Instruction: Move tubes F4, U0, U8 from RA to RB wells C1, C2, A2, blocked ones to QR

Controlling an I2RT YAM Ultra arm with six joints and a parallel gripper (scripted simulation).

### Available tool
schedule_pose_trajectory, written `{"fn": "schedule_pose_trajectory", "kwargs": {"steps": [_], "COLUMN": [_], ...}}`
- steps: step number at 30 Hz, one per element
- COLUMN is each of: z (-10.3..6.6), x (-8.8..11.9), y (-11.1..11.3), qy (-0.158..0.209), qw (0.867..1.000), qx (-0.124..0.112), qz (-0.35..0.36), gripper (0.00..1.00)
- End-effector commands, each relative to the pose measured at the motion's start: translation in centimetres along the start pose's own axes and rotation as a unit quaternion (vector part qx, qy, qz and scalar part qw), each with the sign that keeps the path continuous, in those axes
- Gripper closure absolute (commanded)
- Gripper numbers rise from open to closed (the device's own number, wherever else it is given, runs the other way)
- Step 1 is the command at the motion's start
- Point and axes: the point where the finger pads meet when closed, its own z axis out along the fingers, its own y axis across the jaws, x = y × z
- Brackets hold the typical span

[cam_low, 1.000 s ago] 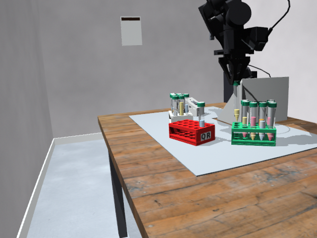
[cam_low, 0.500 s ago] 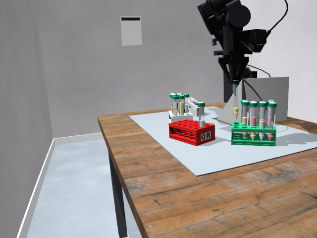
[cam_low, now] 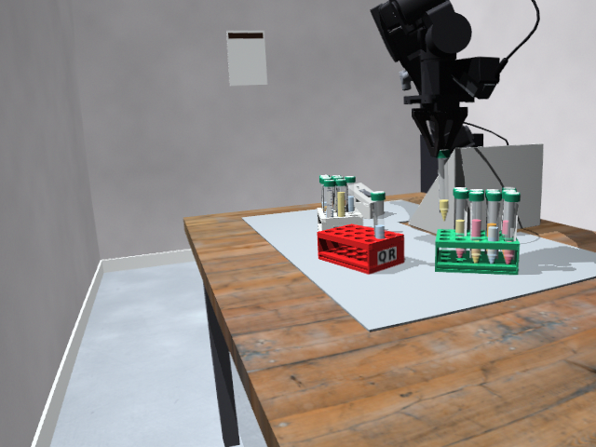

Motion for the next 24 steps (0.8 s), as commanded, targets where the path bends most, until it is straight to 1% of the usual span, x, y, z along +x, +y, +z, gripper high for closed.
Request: {"fn": "schedule_pose_trajectory", "kwargs": {"steps": [1,24], "z": [-1.3,-1.1], "x": [-0.6,1.7], "y": [0.5,2.9], "qy": [-0.025,-0.025], "qw": [1.000,1.000], "qx": [0.017,0.017], "qz": [0.006,0.006], "gripper": [1.00,1.00]}}
